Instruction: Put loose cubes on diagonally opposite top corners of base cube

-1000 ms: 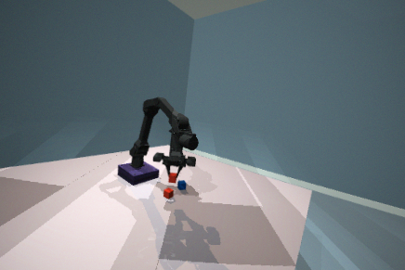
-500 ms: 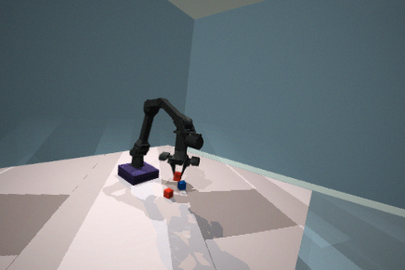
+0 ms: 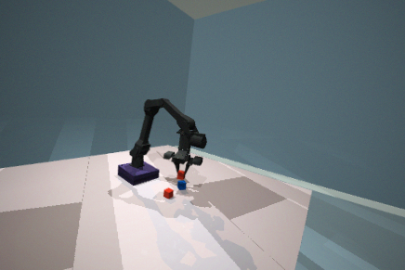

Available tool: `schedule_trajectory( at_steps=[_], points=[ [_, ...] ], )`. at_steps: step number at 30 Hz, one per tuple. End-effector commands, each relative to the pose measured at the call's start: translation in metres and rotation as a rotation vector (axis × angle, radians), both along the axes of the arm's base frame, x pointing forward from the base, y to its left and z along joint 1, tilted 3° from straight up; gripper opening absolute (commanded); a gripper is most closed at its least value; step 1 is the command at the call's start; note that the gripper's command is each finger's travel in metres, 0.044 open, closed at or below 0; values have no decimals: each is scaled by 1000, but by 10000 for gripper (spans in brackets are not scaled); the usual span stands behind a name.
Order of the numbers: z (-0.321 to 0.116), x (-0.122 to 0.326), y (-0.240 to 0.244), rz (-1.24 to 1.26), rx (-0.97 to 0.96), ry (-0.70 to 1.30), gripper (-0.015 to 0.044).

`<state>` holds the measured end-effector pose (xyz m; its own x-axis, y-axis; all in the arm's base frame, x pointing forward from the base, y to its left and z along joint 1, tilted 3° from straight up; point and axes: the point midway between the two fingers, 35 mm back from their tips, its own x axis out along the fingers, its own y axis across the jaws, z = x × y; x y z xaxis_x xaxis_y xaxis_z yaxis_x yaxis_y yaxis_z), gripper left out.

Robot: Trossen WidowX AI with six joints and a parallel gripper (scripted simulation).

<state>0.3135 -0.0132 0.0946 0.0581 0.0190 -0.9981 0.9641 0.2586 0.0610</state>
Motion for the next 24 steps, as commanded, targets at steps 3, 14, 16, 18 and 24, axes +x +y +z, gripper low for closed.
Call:
schedule_trajectory(
  at_steps=[3,14,16,18,24],
  points=[
    [0,-3,13,-40,0,-9,105],
    [-5,-9,40,-120,8,-13,105],
    [-5,-11,45,-135,10,-14,105],
    [-6,-12,49,-150,12,-15,105],
    [-8,-15,58,-178,15,-16,105]
  ],
)
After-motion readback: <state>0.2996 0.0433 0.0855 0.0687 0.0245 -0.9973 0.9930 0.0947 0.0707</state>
